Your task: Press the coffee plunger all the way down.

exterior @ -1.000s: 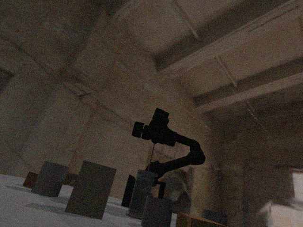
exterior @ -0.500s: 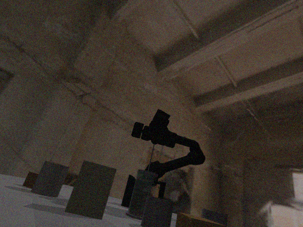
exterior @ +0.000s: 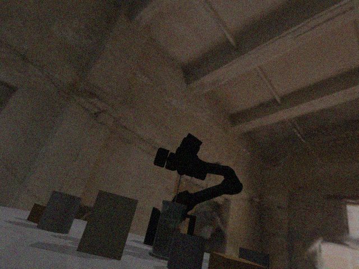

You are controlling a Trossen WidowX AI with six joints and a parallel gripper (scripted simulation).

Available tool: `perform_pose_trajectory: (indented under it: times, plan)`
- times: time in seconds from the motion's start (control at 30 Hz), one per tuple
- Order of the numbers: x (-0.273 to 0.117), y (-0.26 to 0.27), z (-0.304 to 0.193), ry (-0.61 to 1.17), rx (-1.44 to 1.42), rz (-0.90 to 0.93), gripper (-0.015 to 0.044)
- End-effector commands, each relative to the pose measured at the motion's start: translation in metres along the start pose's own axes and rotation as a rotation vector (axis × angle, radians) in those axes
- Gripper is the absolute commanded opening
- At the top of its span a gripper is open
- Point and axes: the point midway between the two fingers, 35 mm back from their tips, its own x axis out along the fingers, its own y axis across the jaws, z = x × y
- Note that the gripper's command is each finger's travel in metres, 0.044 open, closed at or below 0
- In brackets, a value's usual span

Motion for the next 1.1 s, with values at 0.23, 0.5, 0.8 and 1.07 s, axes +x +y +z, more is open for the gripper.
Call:
perform_pose_trajectory:
  times: [0.23, 0.5, 0.8, 1.07]
  plan:
    - [0.015, -0.004, -0.030, 0.031, 0.039, 0.000, 0.0122]
    - [0.023, -0.003, -0.040, 0.028, 0.039, 0.001, 0.0122]
    - [0.033, -0.002, -0.052, 0.021, 0.041, 0.005, 0.0122]
    - [0.043, 0.001, -0.057, 0.013, 0.044, 0.010, 0.0122]
